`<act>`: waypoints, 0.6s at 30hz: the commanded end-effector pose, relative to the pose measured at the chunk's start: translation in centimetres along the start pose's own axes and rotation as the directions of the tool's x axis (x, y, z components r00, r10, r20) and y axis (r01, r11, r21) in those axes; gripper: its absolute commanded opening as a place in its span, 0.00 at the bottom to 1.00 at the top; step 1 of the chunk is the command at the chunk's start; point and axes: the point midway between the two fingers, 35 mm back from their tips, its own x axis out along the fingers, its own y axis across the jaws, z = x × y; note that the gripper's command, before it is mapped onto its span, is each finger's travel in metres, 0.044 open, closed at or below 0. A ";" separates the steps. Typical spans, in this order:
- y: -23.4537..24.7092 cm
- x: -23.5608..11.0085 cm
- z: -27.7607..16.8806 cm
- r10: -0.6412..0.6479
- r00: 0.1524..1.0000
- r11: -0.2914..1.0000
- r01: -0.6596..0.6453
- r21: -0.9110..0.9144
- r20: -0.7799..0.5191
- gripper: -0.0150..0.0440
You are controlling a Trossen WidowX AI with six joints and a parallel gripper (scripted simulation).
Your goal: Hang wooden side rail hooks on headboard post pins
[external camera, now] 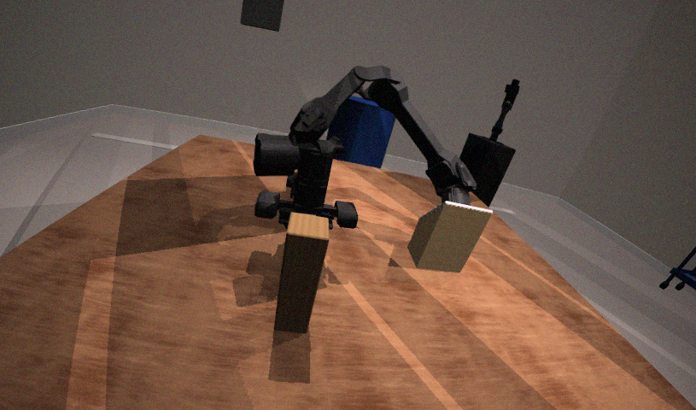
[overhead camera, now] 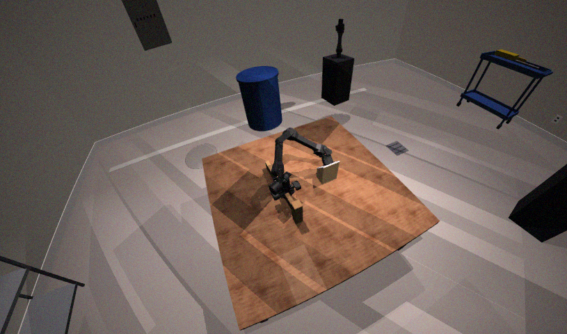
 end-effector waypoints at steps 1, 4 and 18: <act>0.3 -0.6 -0.1 0.016 1.000 1.000 -0.016 0.008 -0.002 0.25; 0.3 -0.7 -0.1 0.016 1.000 1.000 -0.016 0.008 -0.002 0.25; 0.3 -0.9 -0.1 0.016 1.000 1.000 -0.016 0.008 -0.002 0.25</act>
